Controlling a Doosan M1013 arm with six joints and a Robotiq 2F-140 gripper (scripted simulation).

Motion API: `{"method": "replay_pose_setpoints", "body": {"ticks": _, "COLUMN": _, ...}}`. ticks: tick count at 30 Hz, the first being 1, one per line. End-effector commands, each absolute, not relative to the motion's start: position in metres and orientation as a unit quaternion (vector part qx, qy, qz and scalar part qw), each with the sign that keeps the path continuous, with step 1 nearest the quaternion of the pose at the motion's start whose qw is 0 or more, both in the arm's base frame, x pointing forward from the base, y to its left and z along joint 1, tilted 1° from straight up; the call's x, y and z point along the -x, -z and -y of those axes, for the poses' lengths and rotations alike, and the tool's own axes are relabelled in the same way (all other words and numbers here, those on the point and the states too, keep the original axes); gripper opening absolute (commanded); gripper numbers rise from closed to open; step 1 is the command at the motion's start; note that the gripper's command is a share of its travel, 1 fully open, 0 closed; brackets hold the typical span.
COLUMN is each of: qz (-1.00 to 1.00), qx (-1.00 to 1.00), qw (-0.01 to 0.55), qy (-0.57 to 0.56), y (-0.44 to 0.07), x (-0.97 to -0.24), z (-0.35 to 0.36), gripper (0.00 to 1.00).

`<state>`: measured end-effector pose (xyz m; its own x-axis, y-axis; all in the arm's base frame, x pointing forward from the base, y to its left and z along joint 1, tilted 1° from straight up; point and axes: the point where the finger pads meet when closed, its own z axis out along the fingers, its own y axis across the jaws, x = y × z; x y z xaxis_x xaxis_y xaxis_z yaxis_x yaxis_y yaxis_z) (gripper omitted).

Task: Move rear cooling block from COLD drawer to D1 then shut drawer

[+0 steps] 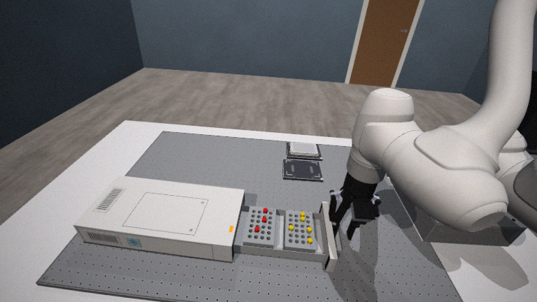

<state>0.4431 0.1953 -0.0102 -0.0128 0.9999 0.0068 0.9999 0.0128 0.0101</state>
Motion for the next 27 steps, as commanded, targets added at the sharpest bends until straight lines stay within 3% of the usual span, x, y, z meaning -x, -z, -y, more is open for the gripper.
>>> {"method": "replay_pose_setpoints", "body": {"ticks": 1, "qz": -0.714, "qx": -0.701, "qw": 0.004, "qy": -0.007, "y": 0.0089, "x": -0.4406, "z": -0.1958, "gripper": 0.34}}
{"method": "replay_pose_setpoints", "body": {"ticks": 27, "qz": -0.713, "qx": -0.702, "qw": 0.002, "qy": -0.007, "y": 0.0092, "x": -0.4365, "z": -0.1958, "gripper": 0.34}}
